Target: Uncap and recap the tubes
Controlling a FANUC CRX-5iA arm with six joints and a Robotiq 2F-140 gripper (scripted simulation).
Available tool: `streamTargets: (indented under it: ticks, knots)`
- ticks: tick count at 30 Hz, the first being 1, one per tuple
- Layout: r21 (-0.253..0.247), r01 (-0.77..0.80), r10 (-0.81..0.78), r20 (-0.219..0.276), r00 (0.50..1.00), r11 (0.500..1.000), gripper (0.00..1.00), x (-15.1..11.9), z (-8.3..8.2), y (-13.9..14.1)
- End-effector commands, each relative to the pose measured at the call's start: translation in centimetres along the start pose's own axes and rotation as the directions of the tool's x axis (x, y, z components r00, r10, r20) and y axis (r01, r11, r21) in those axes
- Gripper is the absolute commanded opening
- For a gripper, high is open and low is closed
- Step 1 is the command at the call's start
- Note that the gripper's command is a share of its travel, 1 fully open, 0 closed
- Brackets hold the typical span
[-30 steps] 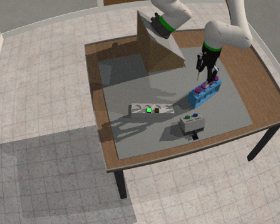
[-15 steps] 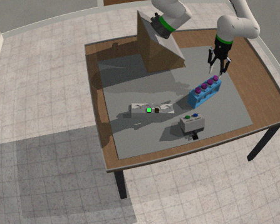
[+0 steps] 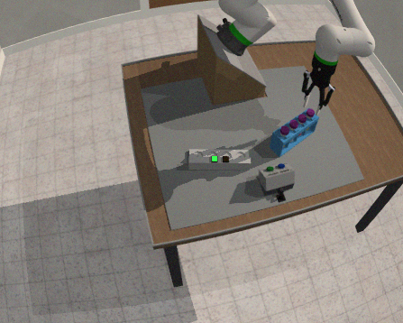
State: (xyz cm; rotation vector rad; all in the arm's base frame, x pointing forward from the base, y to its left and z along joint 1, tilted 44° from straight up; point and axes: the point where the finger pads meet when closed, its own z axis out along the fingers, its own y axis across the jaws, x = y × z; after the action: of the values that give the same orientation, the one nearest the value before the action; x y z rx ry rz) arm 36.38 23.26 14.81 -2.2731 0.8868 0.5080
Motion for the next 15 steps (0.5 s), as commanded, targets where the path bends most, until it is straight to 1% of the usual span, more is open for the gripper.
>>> streamTargets:
  ticks: [1, 5, 15]
  knots:
    - [0.0, 0.0, 0.0, 0.0, 1.0, 1.0, 0.35, 0.0, 0.4, 0.0]
    - [0.0, 0.0, 0.0, 0.0, 1.0, 1.0, 0.35, 0.0, 1.5, 0.0]
    - [0.0, 0.0, 0.0, 0.0, 1.0, 1.0, 0.35, 0.0, 1.8, 0.0]
